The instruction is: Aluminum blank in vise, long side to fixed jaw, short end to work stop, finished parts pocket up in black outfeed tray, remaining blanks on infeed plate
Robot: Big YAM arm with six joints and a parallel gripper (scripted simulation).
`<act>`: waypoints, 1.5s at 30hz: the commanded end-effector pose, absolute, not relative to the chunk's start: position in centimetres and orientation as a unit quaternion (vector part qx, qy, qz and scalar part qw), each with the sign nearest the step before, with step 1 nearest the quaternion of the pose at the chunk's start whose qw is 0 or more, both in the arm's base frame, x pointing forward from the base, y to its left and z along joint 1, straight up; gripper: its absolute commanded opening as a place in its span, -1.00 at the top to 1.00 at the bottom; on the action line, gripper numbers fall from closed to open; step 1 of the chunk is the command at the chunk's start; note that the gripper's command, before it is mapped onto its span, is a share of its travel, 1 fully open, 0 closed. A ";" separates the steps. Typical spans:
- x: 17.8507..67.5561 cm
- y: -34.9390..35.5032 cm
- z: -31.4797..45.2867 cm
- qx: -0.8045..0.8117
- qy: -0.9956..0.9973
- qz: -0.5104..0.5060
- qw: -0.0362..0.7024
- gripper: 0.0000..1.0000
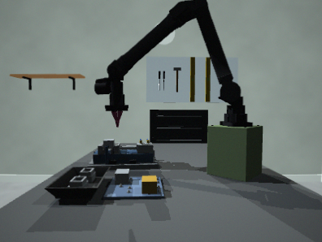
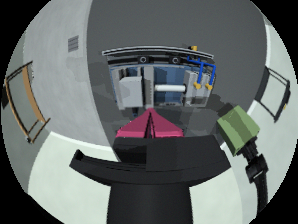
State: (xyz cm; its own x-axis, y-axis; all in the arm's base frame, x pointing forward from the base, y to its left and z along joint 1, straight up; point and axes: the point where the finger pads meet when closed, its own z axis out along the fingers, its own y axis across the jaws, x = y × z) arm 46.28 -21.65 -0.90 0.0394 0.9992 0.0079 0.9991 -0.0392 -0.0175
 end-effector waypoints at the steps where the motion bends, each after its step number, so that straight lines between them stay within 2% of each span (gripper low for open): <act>1: 48.7 -22.1 2.3 -0.712 -0.701 -0.012 -0.026 1.00; 17: 48.3 -21.9 1.6 -0.713 -0.701 -0.011 -0.023 1.00; 45: 47.3 -21.8 -5.2 -0.714 -0.700 -0.002 -0.002 1.00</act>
State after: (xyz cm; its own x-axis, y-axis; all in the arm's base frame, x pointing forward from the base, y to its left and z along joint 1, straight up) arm 46.33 -21.65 -4.74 0.0377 0.9993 0.0048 0.9992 -0.0377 -0.0101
